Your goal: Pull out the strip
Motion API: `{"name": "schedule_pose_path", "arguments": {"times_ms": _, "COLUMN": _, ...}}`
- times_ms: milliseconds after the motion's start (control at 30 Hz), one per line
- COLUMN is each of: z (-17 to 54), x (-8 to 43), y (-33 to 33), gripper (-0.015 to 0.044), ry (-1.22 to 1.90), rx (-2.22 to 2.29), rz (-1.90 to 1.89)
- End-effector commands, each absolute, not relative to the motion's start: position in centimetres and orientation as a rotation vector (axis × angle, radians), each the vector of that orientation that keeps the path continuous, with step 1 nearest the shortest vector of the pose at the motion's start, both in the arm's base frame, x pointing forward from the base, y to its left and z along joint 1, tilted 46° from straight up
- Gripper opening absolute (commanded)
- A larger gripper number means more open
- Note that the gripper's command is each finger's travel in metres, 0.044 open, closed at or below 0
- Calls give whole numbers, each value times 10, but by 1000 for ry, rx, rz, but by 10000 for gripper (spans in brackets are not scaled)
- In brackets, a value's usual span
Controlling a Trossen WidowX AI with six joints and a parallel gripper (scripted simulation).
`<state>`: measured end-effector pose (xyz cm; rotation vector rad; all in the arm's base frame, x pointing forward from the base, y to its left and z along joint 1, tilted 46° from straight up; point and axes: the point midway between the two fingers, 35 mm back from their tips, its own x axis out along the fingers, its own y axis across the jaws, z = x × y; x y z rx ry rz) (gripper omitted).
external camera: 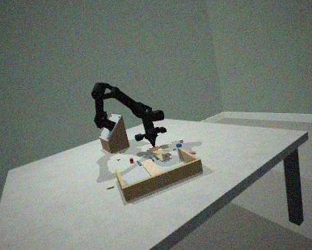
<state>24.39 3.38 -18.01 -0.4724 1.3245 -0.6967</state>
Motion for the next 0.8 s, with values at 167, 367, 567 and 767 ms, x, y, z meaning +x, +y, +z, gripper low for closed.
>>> {"name": "schedule_pose_path", "arguments": {"times_ms": 167, "z": -183, "x": 235, "y": 27, "gripper": 0, "ry": 1350, "rx": -479, "rz": -713}}
{"name": "schedule_pose_path", "arguments": {"times_ms": 367, "z": -183, "x": 235, "y": 27, "gripper": 0, "ry": 1350, "rx": -479, "rz": -713}}
{"name": "schedule_pose_path", "arguments": {"times_ms": 567, "z": -151, "x": 242, "y": 64, "gripper": 0, "ry": 1351, "rx": -477, "rz": -711}}
{"name": "schedule_pose_path", "arguments": {"times_ms": 767, "z": -149, "x": 257, "y": 62, "gripper": 79, "ry": 1316, "rx": -412, "rz": -763}}
